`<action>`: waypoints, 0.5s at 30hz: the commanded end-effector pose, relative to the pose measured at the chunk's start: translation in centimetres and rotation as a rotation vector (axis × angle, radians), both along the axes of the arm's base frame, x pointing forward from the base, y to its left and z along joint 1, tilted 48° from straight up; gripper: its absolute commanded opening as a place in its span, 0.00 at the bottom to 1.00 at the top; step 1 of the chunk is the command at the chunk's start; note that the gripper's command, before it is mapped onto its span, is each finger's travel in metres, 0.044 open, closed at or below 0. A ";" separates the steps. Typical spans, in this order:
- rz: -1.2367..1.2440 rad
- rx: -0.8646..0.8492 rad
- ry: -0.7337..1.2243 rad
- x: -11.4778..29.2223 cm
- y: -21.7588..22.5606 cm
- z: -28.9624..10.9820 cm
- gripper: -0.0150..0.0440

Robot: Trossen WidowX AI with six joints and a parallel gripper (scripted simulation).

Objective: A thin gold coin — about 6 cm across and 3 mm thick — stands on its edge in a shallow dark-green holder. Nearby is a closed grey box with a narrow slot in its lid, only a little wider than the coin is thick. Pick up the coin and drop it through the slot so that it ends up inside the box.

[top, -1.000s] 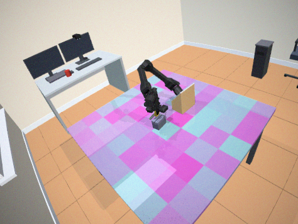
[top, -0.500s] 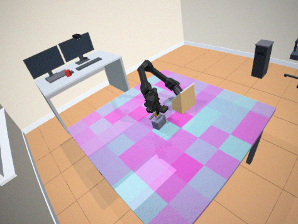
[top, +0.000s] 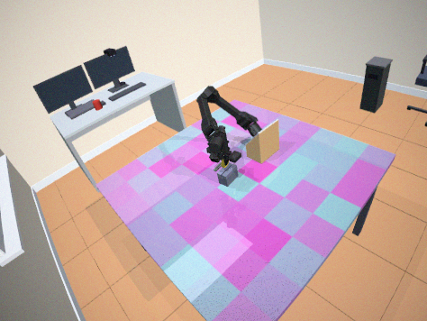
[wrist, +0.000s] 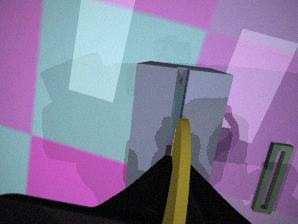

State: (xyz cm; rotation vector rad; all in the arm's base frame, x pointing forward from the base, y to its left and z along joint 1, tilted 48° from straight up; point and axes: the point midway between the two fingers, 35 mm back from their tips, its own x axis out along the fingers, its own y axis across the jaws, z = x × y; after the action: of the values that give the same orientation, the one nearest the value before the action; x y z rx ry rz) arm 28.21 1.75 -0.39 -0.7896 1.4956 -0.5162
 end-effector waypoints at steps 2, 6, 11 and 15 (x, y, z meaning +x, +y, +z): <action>0.000 0.000 0.002 -0.1 -0.2 -0.2 0.25; 0.004 -0.001 0.006 -0.2 -0.3 -0.3 0.25; 0.007 -0.001 0.010 -0.4 -0.5 -0.3 0.25; 0.006 -0.001 0.009 -0.4 -0.6 -0.4 0.25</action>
State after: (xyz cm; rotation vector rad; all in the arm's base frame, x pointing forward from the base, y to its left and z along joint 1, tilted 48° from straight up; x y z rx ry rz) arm 28.05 1.49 -0.65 -0.7907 1.4950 -0.5077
